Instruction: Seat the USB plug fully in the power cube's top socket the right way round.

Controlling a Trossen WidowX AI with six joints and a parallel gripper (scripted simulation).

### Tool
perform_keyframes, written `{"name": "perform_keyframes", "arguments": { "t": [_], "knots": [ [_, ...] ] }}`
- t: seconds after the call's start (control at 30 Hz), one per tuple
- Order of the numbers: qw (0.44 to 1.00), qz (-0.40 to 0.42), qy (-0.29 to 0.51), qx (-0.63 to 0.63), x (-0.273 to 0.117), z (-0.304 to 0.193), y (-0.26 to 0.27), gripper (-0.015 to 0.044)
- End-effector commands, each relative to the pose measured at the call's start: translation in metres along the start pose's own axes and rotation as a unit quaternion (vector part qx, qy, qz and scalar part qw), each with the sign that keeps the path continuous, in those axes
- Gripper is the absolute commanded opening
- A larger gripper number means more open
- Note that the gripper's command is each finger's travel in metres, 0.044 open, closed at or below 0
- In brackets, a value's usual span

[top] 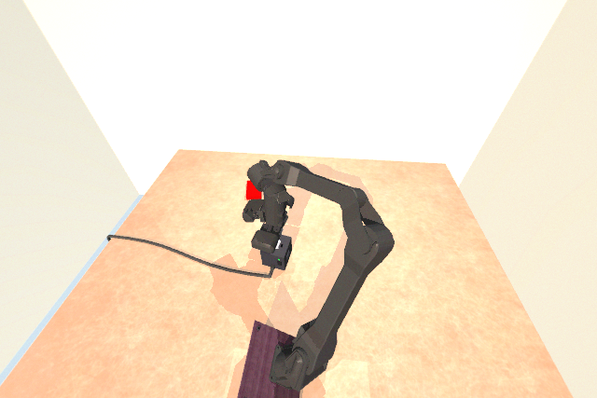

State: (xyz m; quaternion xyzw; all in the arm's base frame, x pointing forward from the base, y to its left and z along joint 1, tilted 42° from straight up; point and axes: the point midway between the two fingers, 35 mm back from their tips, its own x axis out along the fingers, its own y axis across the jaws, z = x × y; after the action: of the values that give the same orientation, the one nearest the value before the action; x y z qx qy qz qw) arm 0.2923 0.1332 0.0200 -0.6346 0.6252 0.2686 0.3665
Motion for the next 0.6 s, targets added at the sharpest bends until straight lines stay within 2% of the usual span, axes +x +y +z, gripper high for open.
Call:
{"name": "perform_keyframes", "arguments": {
  "t": [0.0,0.57],
  "knots": [
    [1.0,-0.001,-0.001,-0.001,0.0001,0.0001,-0.0003,0.0],
    [1.0,-0.001,-0.001,-0.001,0.0022,-0.0001,-0.0003,0.0]
  ]
}}
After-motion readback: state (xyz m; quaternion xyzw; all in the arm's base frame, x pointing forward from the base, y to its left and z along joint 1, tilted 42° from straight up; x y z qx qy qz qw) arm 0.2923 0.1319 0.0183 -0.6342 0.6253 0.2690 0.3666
